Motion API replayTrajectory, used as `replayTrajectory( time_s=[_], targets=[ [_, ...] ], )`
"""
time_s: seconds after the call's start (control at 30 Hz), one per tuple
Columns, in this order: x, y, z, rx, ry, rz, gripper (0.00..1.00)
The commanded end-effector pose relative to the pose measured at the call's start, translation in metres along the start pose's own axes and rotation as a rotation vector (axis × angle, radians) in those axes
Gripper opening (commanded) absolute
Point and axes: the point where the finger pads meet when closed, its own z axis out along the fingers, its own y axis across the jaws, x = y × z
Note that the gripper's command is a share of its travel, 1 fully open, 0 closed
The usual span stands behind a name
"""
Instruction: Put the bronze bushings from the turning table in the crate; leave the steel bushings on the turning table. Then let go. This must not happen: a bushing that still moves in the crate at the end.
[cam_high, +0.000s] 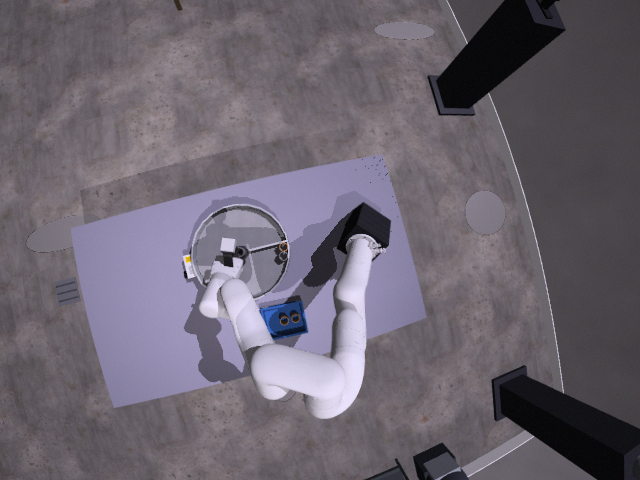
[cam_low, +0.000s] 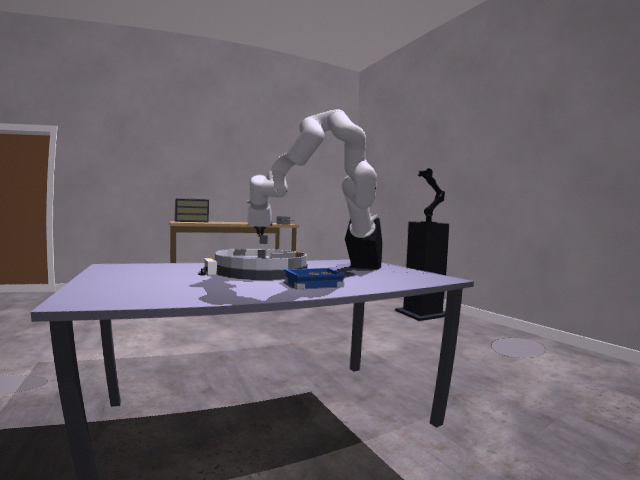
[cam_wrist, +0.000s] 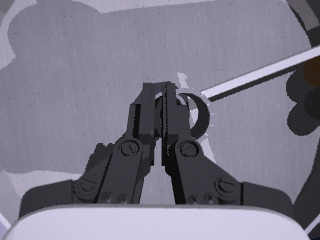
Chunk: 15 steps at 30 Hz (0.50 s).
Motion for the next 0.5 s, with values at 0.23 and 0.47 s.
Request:
replayTrajectory(
  time_s=[0.23,0.47],
  targets=[
    [0.0002,-0.0095,0.0002,-0.005,-0.001,0.003,0.0],
    [0.0008,-0.0104,0.0007,-0.005,-0.001,0.003,0.0]
  ],
)
